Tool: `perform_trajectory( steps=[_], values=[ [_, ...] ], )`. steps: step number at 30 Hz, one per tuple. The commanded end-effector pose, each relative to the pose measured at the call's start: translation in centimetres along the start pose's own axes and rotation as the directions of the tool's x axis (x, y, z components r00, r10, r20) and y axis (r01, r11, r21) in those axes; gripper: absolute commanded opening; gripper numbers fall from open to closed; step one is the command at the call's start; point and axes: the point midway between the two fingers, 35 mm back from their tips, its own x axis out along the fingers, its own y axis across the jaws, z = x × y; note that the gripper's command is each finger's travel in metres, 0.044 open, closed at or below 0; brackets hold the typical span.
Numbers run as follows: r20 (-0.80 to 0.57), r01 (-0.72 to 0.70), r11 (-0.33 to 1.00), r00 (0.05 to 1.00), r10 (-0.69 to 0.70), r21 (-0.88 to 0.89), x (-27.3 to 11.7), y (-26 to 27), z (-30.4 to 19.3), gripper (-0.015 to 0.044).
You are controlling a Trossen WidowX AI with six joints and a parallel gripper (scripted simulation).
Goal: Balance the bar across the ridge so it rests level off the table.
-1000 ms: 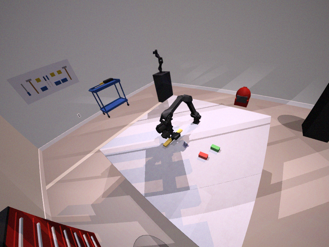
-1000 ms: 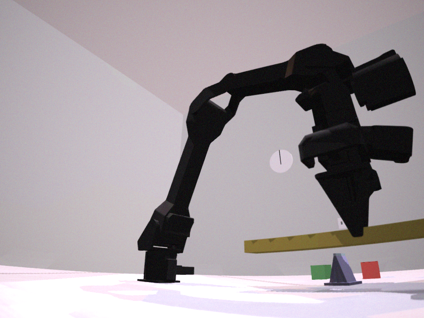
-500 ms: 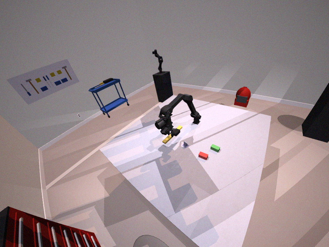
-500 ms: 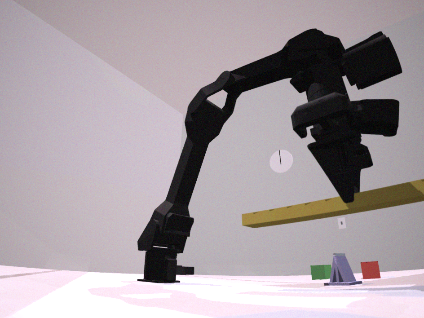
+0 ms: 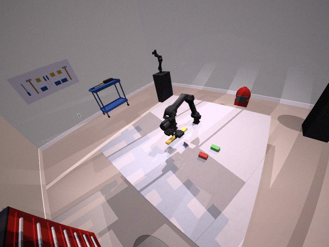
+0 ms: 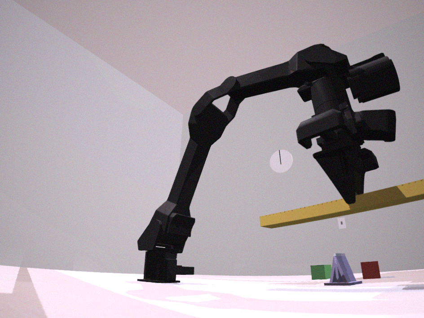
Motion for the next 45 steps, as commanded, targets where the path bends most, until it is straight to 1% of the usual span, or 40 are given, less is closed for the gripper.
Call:
perform_trajectory(
  steps=[1,15,21,45],
  values=[
    [-0.004,0.003,0.999,1.0,-0.003,0.042,0.0,1.6,-0.6,0.0],
    [-0.006,0.0,0.985,1.0,0.001,0.172,-0.1,6.2,-2.4,0.0],
    [-0.006,0.0,0.984,1.0,0.001,0.176,0.3,6.4,-2.5,0.0],
    [-0.006,0.0,0.984,1.0,0.001,0.178,4.2,6.2,-2.6,0.0]
  ],
)
